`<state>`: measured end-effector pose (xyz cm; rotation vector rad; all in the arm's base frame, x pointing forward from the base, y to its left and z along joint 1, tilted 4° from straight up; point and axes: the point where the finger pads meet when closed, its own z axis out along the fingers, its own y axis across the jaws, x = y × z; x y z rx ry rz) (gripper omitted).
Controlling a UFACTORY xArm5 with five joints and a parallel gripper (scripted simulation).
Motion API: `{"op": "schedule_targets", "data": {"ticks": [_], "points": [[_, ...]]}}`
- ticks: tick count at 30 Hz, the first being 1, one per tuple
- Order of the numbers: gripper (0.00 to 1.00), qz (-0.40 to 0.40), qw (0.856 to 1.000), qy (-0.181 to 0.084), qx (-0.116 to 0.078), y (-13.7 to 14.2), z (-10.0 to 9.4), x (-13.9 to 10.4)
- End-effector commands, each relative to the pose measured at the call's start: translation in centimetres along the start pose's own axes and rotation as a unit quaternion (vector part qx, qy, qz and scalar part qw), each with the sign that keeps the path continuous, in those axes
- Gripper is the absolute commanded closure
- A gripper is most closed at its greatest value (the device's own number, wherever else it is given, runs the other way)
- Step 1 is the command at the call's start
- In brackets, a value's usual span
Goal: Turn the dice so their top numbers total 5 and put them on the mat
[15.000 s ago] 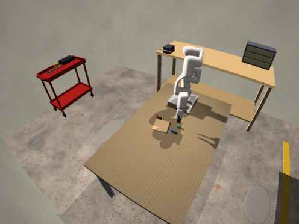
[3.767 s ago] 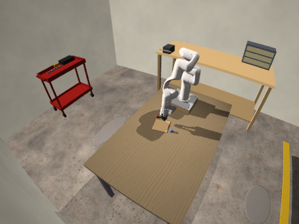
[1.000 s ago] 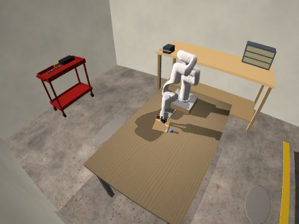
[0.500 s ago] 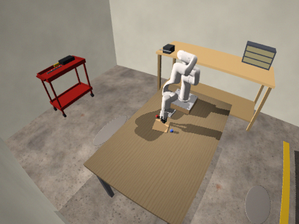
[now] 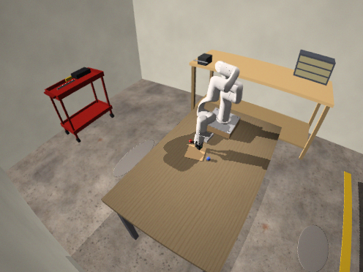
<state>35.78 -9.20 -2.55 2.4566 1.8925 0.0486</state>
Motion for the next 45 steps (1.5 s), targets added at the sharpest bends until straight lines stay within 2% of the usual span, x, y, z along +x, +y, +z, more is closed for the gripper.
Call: {"op": "schedule_targets", "data": {"ticks": [1,2,7,8,21,29,40,45], "points": [[0.77,0.0,1.0,0.0,-0.001,0.1,-0.1,0.0],[0.72,0.0,1.0,0.0,-0.001,0.1,-0.1,0.0],[0.68,0.0,1.0,0.0,-0.001,0.1,-0.1,0.0],[0.64,0.0,1.0,0.0,-0.001,0.1,-0.1,0.0],[0.64,0.0,1.0,0.0,-0.001,0.1,-0.1,0.0],[0.64,0.0,1.0,0.0,-0.001,0.1,-1.5,-0.1],[0.64,0.0,1.0,0.0,-0.001,0.1,-7.1,-0.3],[0.64,0.0,1.0,0.0,-0.001,0.1,-8.5,-0.3]]}}
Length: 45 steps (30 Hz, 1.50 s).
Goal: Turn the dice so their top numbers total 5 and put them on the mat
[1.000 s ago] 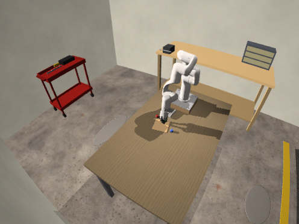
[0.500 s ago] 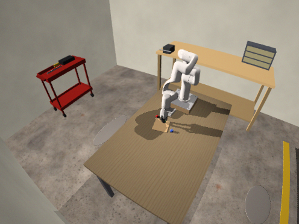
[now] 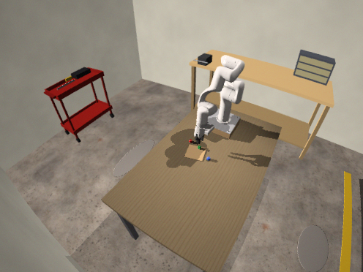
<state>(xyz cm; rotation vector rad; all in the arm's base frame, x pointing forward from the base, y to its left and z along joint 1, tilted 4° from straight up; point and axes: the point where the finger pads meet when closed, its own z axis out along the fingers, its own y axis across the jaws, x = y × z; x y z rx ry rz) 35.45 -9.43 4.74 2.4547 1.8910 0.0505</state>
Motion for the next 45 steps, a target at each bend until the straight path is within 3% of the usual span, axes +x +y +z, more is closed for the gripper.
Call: {"op": "schedule_targets", "data": {"ticks": [1,7,8,35,45], "points": [[0.64,0.0,1.0,0.0,0.0,-0.02,-1.23,-0.04],[0.64,0.0,1.0,0.0,0.0,-0.02,-1.77,-0.07],[0.0,0.0,1.0,0.0,0.0,-0.02,-1.77,-0.07],[0.0,-0.006,1.0,0.0,0.0,0.0,-1.77,-0.04],[0.0,-0.095,0.996,0.0,0.0,0.26,-1.74,0.4]]}}
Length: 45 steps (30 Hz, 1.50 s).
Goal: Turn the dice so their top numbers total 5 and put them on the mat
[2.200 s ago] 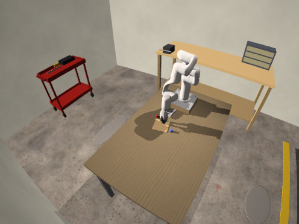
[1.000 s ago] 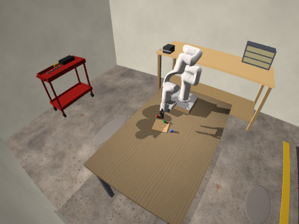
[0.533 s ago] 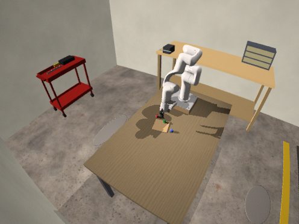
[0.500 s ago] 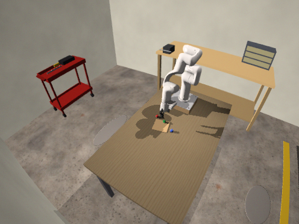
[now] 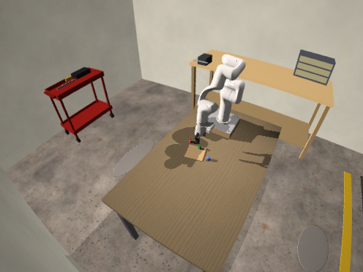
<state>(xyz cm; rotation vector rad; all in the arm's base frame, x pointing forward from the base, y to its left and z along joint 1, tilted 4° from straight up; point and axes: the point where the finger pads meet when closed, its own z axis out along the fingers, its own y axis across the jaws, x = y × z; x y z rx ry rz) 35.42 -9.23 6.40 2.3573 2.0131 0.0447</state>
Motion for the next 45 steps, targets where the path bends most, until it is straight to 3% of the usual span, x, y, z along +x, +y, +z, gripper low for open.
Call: {"op": "schedule_targets", "data": {"ticks": [1,5,8,16,21,24,26,30,31,34,35,36,39,42,43,45], "points": [[0.0,-0.061,0.998,0.0,-0.002,0.3,-0.1,0.3],[0.0,-0.136,0.991,0.0,-0.002,0.6,0.0,0.6],[0.0,-0.143,0.99,0.0,-0.002,0.6,0.0,0.7],[0.0,-0.277,0.961,0.0,-0.002,1.1,0.0,1.3],[0.0,-0.364,0.931,0.0,-0.003,1.4,0.0,1.8],[0.0,-0.372,0.928,0.0,-0.003,1.4,0.0,1.8],[0.0,-0.431,0.902,0.0,-0.003,1.6,0.1,2.1],[0.0,-0.472,0.882,0.0,-0.003,1.7,0.1,2.4],[0.0,-0.498,0.867,0.0,-0.003,1.8,0.1,2.5],[0.0,-0.539,0.842,0.0,-0.003,2.0,0.1,2.7],[0.0,-0.54,0.842,0.0,-0.003,2.0,0.1,2.8],[0.0,-0.566,0.824,0.0,-0.004,2.1,0.1,2.9],[0.0,-0.605,0.797,0.0,-0.004,2.2,0.2,3.2],[0.0,-0.607,0.794,0.0,-0.004,2.2,0.2,3.2],[0.0,-0.641,0.768,0.0,-0.004,2.4,0.2,3.4],[0.0,-0.668,0.744,0.0,-0.004,2.5,0.2,3.6]]}}
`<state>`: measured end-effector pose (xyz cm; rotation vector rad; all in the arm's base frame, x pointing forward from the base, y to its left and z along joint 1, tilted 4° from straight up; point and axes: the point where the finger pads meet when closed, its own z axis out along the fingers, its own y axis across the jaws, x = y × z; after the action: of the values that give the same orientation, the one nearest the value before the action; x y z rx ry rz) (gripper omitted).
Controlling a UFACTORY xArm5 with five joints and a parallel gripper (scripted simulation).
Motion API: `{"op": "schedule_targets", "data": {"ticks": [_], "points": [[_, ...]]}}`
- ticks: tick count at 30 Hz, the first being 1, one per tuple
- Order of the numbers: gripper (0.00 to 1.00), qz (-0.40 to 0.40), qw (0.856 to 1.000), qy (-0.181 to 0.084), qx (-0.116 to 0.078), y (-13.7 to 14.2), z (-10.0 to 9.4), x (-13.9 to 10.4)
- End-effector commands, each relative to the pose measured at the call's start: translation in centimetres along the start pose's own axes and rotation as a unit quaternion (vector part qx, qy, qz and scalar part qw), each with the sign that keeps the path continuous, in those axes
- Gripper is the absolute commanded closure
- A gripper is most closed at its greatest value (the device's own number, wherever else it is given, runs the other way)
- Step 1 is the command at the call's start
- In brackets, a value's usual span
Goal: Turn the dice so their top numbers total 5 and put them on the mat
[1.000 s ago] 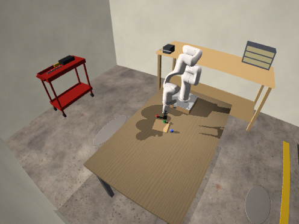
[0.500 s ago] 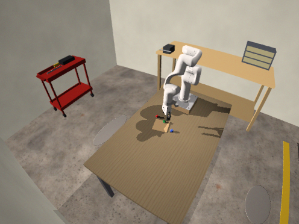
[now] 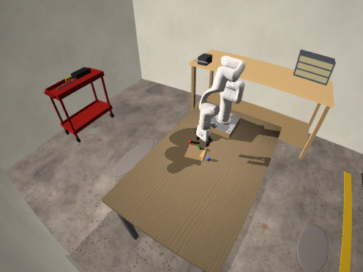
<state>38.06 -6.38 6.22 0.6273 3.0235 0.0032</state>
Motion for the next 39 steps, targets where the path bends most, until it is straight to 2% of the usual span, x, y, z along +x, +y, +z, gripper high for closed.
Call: {"op": "schedule_targets", "data": {"ticks": [1,4,11,14,15,16,21,23,24,26,27,28,30,31,32,35,36,37,38,39], "points": [[0.0,-0.079,0.997,-0.001,-0.001,0.5,-0.1,-0.3],[0.0,-0.122,0.993,-0.002,-0.001,0.7,0.0,-0.3],[0.0,-0.247,0.969,-0.002,-0.001,1.5,0.0,-0.5],[0.0,-0.253,0.968,-0.002,-0.001,1.5,0.0,-0.5],[0.0,-0.296,0.955,-0.002,-0.001,1.8,0.1,-0.6],[0.0,-0.315,0.949,-0.002,-0.001,1.9,0.1,-0.6],[0.0,-0.381,0.925,-0.002,-0.001,2.3,0.1,-0.7],[0.0,-0.418,0.909,-0.003,-0.001,2.5,0.1,-0.7],[0.0,-0.422,0.907,-0.003,-0.001,2.6,0.1,-0.7],[0.0,-0.461,0.887,-0.003,-0.001,2.8,0.2,-0.8],[0.0,-0.462,0.887,-0.003,-0.001,2.8,0.2,-0.8],[0.0,-0.49,0.872,-0.003,-0.001,3.0,0.2,-0.8],[0.0,-0.49,0.872,-0.003,-0.001,3.0,0.2,-0.8],[0.0,-0.501,0.866,-0.003,-0.001,3.1,0.2,-0.9],[0.0,-0.538,0.843,-0.003,-0.001,3.4,0.2,-0.9],[0.0,-0.574,0.819,-0.003,-0.001,3.6,0.3,-0.9],[0.0,-0.574,0.819,-0.003,-0.001,3.6,0.3,-0.9],[0.0,-0.601,0.799,-0.003,-0.001,3.8,0.3,-1.0],[0.0,-0.609,0.793,-0.004,-0.001,3.9,0.3,-1.0],[0.0,-0.626,0.78,-0.004,-0.001,4.0,0.3,-1.0]]}}
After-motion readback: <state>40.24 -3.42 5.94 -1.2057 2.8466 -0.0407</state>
